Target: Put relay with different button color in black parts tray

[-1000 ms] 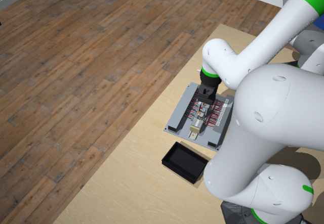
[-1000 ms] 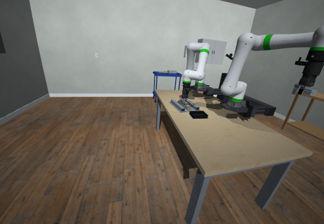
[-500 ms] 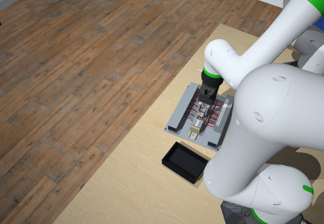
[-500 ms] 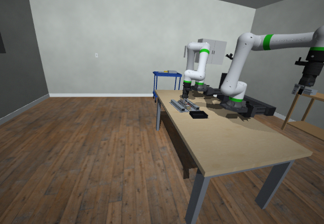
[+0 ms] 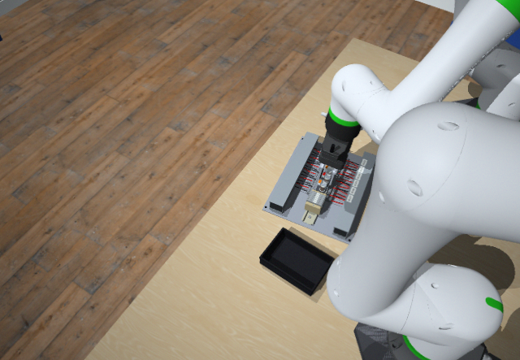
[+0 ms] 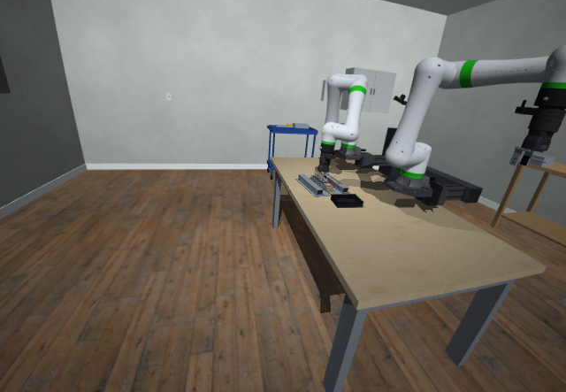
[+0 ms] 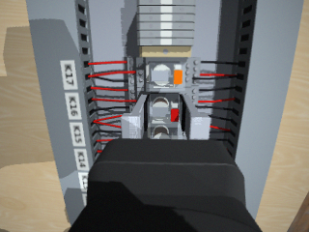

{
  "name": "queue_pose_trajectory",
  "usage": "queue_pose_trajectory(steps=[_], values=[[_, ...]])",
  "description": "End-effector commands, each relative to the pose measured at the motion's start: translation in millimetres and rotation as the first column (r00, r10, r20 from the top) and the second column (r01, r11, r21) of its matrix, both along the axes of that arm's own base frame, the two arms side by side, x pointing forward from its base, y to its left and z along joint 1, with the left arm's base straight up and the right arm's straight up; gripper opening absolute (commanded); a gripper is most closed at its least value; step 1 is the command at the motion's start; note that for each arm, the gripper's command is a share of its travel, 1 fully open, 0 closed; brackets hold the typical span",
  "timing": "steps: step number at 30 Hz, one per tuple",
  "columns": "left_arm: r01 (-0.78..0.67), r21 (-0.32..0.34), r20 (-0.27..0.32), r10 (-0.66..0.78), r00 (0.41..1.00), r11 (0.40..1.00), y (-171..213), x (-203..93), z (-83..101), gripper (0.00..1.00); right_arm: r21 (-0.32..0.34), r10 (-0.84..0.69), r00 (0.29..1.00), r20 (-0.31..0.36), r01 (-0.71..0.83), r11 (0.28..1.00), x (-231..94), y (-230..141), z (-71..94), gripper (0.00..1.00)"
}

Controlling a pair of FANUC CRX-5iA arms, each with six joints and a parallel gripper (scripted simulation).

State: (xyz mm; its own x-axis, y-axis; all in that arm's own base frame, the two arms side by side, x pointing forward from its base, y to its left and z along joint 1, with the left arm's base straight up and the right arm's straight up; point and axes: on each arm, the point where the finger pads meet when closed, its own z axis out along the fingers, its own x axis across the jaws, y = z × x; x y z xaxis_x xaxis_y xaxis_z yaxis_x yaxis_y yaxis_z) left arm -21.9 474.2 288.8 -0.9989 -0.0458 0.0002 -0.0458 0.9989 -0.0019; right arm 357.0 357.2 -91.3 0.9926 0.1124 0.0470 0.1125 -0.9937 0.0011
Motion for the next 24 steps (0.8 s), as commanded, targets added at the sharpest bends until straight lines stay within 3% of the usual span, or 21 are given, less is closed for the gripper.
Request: queue_pose_trajectory(steps=[1,24], values=[[0.0,0.002,0.0,0.0,1.0,1.0,0.3,0.1,0.9,1.0,0.002,0.0,1.0,0.005,0.0,1.0,0.4,0.5,0.8,0.0],[0.0,0.002,0.0,0.0,1.0,1.0,0.3,0.1,0.9,1.0,0.005,0.0,0.999,0.032,0.0,1.0,-0.4,0.5,0.9,0.0]])
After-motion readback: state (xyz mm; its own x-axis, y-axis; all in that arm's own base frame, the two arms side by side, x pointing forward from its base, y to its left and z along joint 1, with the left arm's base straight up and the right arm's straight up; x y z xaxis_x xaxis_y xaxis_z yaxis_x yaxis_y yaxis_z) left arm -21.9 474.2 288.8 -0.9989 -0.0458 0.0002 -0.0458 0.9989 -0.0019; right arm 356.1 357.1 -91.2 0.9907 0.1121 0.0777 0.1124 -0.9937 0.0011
